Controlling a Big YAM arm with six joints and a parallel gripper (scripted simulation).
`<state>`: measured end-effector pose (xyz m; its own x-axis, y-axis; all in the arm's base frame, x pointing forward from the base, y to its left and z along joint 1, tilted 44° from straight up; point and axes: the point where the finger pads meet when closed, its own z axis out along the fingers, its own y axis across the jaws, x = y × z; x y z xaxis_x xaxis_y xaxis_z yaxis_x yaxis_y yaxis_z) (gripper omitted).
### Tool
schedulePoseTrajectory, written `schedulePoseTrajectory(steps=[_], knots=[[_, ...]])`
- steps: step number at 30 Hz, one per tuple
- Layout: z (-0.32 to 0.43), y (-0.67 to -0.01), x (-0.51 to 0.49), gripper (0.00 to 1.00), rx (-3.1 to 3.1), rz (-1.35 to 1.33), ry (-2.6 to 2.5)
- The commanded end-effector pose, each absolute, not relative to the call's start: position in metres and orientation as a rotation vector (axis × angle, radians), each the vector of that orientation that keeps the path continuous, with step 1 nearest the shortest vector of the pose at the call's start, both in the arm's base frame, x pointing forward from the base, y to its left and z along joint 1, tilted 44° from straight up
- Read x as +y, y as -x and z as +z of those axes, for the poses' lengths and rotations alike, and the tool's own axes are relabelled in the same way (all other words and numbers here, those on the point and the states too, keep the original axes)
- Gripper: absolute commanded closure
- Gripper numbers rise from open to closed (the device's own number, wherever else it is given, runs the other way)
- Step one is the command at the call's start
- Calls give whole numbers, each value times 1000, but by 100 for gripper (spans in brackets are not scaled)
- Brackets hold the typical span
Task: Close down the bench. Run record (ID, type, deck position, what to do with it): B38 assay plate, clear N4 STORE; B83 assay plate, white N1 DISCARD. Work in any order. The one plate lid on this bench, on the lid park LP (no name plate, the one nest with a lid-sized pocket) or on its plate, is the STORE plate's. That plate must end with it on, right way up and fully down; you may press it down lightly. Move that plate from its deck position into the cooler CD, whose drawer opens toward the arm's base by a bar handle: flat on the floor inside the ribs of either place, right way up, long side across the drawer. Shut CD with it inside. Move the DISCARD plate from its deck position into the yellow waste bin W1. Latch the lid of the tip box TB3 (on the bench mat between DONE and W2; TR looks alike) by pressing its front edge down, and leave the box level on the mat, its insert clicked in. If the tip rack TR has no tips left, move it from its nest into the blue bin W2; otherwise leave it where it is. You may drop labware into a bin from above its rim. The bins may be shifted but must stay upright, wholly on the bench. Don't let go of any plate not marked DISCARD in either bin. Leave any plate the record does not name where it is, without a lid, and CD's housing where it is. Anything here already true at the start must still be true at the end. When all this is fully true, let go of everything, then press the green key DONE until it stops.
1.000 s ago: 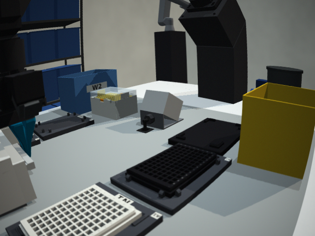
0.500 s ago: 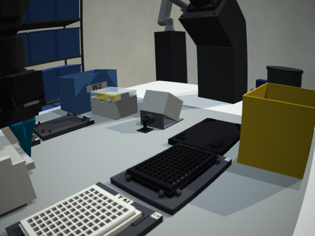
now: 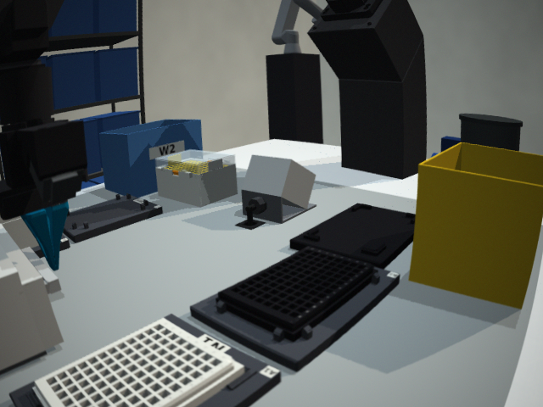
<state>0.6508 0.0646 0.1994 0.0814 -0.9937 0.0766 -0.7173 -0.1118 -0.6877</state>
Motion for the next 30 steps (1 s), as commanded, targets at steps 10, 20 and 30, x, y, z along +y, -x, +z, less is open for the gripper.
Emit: schedulePoseTrajectory(steps=[10, 20, 30], knots=[[215, -641, 66, 100, 1654, -786, 1848], [191, -636, 64, 100, 1671, -769, 1869], [194, -625, 61, 100, 1660, -784, 1853]])
